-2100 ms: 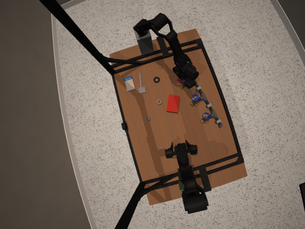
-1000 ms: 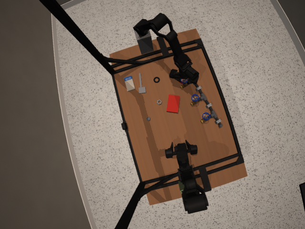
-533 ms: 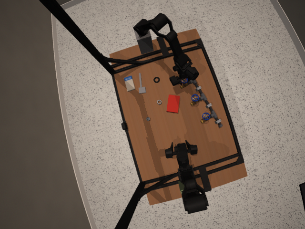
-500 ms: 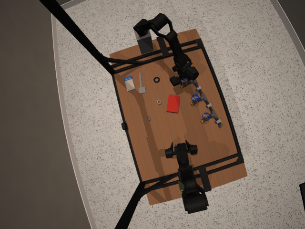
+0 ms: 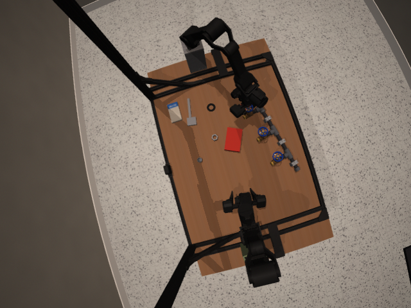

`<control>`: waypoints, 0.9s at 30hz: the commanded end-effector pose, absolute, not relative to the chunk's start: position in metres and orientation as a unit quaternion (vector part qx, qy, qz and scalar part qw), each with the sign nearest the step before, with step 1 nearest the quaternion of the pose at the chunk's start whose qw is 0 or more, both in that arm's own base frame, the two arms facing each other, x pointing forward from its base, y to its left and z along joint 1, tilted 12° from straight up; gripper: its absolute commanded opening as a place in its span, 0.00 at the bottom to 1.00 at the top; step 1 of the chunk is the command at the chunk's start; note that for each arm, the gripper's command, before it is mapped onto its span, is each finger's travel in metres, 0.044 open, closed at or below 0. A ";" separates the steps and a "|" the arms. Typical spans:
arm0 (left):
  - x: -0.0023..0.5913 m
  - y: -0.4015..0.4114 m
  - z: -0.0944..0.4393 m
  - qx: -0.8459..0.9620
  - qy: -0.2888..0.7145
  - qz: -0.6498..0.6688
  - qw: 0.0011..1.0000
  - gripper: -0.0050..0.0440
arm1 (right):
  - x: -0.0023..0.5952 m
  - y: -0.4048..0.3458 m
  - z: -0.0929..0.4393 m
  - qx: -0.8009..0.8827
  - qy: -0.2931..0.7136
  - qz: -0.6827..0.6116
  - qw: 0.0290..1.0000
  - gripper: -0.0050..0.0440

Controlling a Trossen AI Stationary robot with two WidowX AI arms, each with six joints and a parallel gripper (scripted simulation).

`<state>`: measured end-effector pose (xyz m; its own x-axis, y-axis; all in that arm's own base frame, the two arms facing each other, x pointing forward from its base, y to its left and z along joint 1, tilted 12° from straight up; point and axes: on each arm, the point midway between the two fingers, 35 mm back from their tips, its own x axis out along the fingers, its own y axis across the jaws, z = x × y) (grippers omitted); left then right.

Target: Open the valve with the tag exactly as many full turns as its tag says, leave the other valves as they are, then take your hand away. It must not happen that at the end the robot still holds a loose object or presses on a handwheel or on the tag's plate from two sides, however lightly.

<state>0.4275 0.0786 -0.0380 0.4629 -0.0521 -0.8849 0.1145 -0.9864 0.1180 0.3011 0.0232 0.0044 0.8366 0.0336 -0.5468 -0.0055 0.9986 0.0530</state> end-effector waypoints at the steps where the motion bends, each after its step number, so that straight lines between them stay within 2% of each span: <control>1: 0.427 0.079 -0.038 0.852 0.017 -0.518 0.079 0.59 | 0.301 0.023 0.004 0.025 0.286 0.010 0.958 0.92; 6: 0.427 0.079 -0.038 0.852 0.017 -0.518 0.079 0.84 | 0.301 0.023 0.004 0.025 0.286 0.010 0.958 0.92; 8: 0.427 0.079 -0.038 0.852 0.017 -0.518 0.079 0.84 | 0.301 0.023 0.004 0.025 0.286 0.010 0.958 0.92; 10: 0.427 0.079 -0.038 0.852 0.017 -0.518 0.079 0.92 | 0.301 0.023 0.004 0.025 0.286 0.010 0.958 0.92; 13: 0.427 0.079 -0.038 0.854 0.000 -0.518 0.051 0.92 | 0.301 0.023 0.004 0.025 0.286 0.010 0.958 0.92; 16: 0.427 0.079 -0.038 0.854 -0.064 -0.514 -0.056 0.92 | 0.301 0.023 0.004 0.025 0.286 0.010 0.958 0.92; 23: 0.427 0.079 -0.038 0.823 -0.170 -0.489 -0.233 0.92 | 0.301 0.023 0.004 0.025 0.286 0.010 0.958 0.92; 25: 0.427 0.079 -0.038 0.823 -0.170 -0.489 -0.233 0.92 | 0.301 0.023 0.004 0.025 0.286 0.010 0.958 0.92; 27: 0.427 0.079 -0.038 0.798 -0.214 -0.471 -0.308 0.92 | 0.301 0.023 0.004 0.025 0.286 0.010 0.958 0.92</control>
<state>0.4274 0.0787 -0.0380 0.4629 -0.0518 -0.8849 -0.5255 -0.8200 -0.2269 0.3011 0.0232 0.0044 0.8366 0.0336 -0.5468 -0.0055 0.9986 0.0530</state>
